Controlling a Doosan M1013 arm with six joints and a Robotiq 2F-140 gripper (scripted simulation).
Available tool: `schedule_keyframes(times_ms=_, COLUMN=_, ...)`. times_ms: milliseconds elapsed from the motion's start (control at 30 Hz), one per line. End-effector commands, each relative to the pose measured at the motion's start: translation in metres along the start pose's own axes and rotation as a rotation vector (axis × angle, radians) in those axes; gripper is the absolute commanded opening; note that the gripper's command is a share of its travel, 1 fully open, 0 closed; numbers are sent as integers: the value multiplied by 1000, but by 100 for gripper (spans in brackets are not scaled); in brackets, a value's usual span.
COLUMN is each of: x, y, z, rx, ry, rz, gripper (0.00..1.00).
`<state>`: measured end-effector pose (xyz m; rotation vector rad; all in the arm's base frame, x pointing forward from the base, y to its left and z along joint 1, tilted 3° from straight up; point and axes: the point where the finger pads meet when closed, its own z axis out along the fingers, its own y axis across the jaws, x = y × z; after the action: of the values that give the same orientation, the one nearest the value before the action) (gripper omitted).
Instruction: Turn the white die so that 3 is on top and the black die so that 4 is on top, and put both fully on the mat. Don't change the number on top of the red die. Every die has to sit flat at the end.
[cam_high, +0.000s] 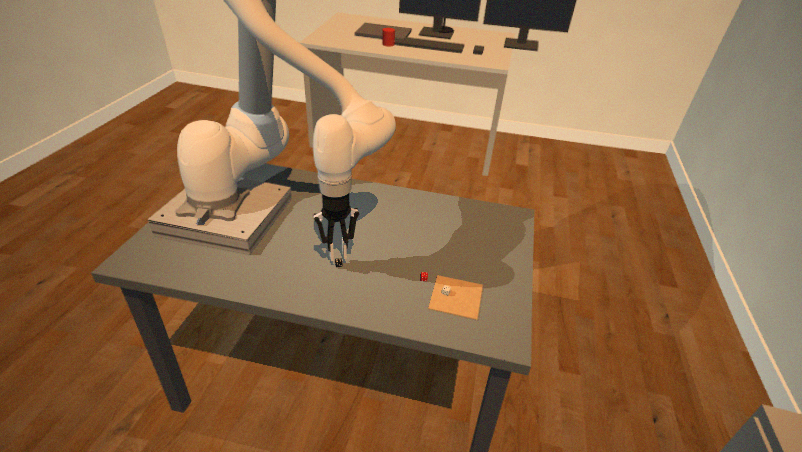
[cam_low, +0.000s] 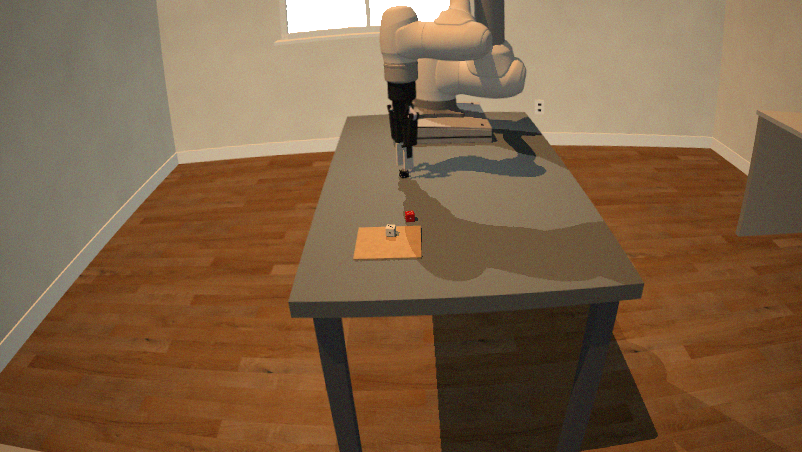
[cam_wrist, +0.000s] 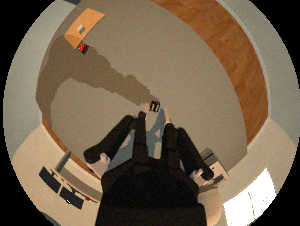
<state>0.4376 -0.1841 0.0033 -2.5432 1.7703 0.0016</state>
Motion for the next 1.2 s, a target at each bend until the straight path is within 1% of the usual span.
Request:
schedule_keyframes(times_ms=0, x=-4, y=0, z=1, rx=3, ry=-4, rz=7, gripper=29)
schedule_keyframes(times_ms=467, x=-4, y=0, z=1, rx=3, ry=-4, rz=7, gripper=29)
schedule_keyframes(times_ms=733, x=-4, y=0, z=5, rx=3, ry=-4, rz=7, gripper=29)
schedule_keyframes(times_ms=1167, x=-4, y=0, z=22, rx=3, ry=-4, rz=7, gripper=29)
